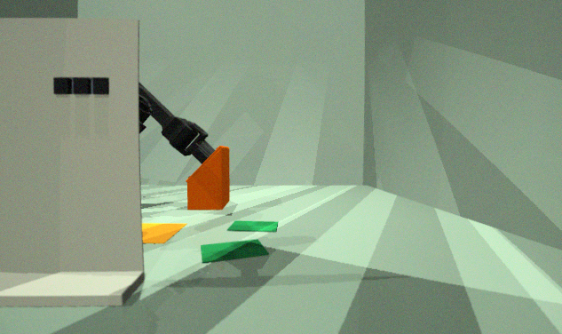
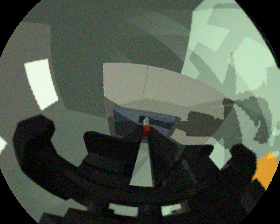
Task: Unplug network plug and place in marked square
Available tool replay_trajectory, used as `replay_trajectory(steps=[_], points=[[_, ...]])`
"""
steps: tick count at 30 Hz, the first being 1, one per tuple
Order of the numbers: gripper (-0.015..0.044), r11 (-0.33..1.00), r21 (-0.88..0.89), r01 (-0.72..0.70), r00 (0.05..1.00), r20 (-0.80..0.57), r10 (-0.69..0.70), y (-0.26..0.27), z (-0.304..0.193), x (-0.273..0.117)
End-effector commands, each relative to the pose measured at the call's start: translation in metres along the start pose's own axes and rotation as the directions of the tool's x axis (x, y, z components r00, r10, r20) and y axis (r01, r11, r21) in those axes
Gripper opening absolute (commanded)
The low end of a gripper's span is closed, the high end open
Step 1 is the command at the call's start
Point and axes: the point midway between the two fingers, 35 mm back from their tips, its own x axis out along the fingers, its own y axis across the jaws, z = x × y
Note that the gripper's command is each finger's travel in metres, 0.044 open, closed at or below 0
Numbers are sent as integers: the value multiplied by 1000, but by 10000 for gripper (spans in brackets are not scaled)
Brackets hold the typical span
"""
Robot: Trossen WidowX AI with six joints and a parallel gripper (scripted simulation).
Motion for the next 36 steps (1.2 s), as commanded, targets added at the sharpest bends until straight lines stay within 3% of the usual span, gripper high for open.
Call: replay_trajectory(steps=[1,36], points=[[0,1000,3,1,1000,0,-1,0,-1,-3],[0,1000,3,2,1000,0,-2,0,-7,-23]])
